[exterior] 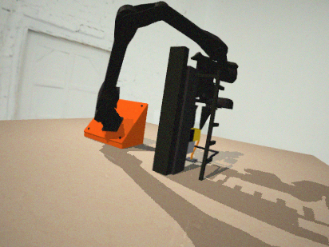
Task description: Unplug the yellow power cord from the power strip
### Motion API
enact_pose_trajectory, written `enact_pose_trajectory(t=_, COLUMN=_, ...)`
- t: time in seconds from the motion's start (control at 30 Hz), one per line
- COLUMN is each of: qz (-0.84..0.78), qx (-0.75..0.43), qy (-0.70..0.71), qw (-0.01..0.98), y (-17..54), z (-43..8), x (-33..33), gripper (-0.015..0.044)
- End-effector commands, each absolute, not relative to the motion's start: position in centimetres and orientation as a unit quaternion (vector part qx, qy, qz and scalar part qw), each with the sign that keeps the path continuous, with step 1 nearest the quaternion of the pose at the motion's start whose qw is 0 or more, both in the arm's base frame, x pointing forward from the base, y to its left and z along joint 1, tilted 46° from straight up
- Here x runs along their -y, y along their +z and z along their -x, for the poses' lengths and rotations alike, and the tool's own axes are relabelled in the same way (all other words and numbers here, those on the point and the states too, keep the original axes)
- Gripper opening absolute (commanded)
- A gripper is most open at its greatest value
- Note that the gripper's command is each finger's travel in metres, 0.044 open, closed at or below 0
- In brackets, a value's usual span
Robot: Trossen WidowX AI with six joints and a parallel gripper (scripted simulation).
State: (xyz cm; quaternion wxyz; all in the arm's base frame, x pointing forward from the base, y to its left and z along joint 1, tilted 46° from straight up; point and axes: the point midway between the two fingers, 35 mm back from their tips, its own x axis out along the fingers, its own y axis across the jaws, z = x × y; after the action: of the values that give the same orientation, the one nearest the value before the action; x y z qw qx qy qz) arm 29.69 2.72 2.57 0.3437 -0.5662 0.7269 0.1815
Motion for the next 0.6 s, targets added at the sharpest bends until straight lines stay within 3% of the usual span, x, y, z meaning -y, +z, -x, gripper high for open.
enact_pose_trajectory(t=0.0, qz=0.565, qx=-0.726, qy=0.182, qw=0.347, y=2.12, z=-29.99, x=-3.37, gripper=0.0)
enact_pose_trajectory(t=0.2, qz=0.565, qx=-0.726, qy=0.182, qw=0.347, y=1.5, z=-30.3, x=-4.02, gripper=0.0)
enact_pose_trajectory(t=0.57, qz=0.566, qx=-0.726, qy=0.182, qw=0.345, y=1.88, z=-30.03, x=-3.34, gripper=0.0289)
